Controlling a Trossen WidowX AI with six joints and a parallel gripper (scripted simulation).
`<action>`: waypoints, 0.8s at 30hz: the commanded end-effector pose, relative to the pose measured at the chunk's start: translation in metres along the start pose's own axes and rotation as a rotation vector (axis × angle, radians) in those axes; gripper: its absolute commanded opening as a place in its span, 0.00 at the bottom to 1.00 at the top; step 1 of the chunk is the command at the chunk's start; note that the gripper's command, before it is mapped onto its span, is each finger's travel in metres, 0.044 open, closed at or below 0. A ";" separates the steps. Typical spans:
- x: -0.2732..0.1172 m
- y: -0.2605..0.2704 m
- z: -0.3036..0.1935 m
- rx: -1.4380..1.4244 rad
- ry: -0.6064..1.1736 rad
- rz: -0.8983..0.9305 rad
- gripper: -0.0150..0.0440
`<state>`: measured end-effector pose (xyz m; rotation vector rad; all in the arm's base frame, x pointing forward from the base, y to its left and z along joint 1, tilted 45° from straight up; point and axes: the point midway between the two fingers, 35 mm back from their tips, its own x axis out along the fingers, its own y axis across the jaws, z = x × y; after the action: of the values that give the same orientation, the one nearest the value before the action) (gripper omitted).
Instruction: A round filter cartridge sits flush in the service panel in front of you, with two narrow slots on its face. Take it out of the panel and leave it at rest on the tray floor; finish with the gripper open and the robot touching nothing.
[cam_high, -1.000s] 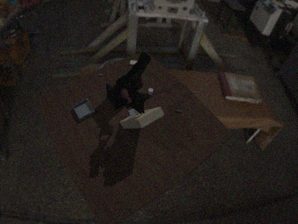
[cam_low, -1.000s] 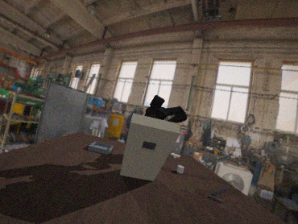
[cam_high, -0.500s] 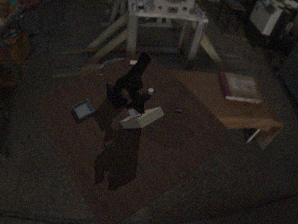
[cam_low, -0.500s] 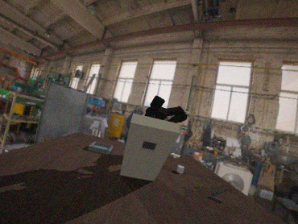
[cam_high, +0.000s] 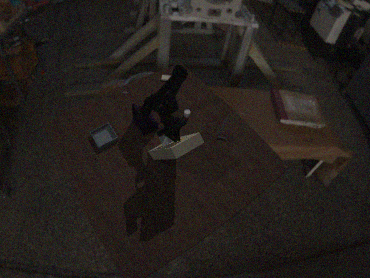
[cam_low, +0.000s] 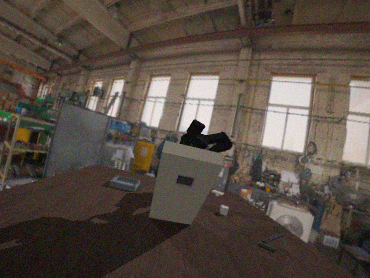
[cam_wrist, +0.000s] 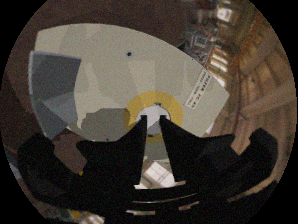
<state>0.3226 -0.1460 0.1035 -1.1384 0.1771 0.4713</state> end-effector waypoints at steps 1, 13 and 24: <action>0.003 0.000 -0.001 0.003 0.006 0.001 0.41; 0.003 0.000 0.000 0.002 -0.002 -0.001 0.37; 0.003 0.000 0.000 0.020 0.000 -0.001 0.25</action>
<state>0.3248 -0.1453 0.1019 -1.1333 0.1761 0.4716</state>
